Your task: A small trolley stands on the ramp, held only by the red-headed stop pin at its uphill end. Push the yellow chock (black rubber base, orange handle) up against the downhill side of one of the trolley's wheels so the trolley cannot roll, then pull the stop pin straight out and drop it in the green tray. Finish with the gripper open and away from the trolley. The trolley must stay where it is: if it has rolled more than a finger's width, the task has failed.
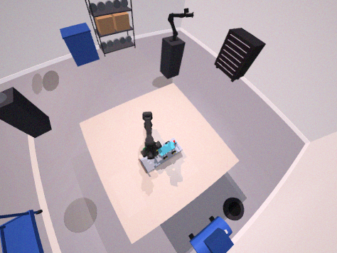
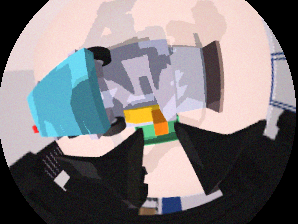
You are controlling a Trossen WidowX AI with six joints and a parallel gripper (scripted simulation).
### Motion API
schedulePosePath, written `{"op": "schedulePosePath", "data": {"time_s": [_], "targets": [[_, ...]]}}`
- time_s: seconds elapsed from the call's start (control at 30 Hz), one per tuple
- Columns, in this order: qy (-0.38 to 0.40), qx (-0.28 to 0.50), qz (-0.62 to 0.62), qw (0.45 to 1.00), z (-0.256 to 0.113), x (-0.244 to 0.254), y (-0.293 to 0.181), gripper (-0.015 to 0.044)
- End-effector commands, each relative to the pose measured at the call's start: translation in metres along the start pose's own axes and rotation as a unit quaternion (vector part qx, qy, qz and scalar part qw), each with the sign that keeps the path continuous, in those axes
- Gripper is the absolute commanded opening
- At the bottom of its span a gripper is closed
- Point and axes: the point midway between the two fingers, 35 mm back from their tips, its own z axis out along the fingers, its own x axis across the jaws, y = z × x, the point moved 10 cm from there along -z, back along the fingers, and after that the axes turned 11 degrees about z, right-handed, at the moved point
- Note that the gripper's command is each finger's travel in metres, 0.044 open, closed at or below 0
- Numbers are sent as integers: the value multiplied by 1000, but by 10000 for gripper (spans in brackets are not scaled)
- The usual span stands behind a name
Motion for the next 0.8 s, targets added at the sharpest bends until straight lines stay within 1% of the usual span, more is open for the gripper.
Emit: {"op": "schedulePosePath", "data": {"time_s": [0.0,0.3,0.33,0.43,0.53,0.57,0.6,0.63,0.77], "targets": [[2,-3,-2,1000,-13,-1,0,190],[2,-3,-2,1000,-39,-1,1,190],[0,-3,0,1000,-32,0,-1,216],[0,-3,0,1000,-32,0,-1,295],[2,-6,28,1000,-33,6,1,216],[0,-23,47,999,-38,6,1,190],[-5,-50,67,996,-45,4,0,190],[-4,-58,86,995,-48,6,1,190],[13,-56,156,986,-49,24,5,190]]}}
